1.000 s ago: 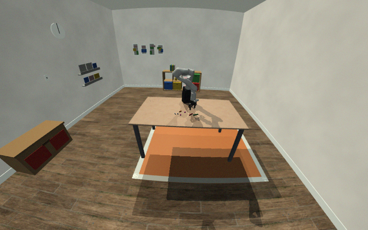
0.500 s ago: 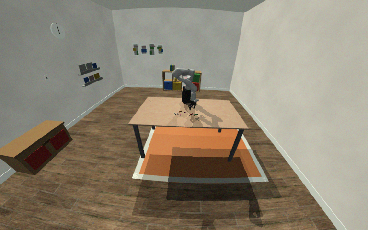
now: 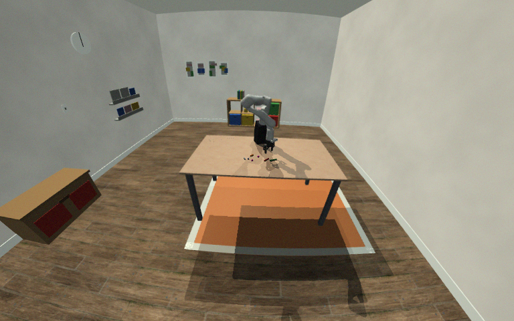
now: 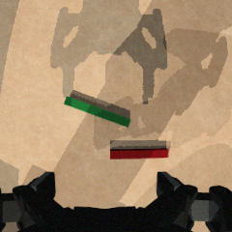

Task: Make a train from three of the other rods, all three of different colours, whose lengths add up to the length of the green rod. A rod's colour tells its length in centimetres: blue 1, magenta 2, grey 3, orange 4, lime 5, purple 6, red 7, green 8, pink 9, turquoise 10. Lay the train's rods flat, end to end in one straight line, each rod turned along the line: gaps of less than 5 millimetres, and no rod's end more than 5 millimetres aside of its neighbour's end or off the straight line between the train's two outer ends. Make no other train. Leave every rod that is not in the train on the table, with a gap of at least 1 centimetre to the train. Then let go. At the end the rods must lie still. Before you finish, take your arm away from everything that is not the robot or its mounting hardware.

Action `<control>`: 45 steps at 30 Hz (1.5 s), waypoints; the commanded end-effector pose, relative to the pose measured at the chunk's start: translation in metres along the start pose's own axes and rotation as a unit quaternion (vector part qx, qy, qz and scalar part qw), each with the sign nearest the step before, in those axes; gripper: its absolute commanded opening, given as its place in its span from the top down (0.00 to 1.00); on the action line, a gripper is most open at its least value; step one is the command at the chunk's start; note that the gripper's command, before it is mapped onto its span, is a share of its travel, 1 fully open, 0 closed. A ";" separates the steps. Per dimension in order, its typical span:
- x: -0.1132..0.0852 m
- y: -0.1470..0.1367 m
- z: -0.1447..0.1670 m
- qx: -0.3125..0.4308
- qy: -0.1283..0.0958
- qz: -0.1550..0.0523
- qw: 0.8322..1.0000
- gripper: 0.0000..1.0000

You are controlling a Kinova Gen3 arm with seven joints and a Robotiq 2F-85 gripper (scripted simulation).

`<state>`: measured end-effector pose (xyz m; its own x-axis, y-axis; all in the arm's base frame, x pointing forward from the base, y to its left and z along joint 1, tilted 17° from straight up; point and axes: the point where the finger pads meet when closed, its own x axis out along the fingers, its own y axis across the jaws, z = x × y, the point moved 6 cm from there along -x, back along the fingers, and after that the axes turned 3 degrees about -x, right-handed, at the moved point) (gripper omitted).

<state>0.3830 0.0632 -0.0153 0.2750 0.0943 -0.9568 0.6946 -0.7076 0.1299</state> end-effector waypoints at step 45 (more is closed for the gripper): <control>0.004 0.014 0.000 -0.061 0.010 0.005 0.998 0.00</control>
<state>0.3903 0.0578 -0.0176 0.2900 0.1054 -0.9512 0.7628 -0.6257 0.1633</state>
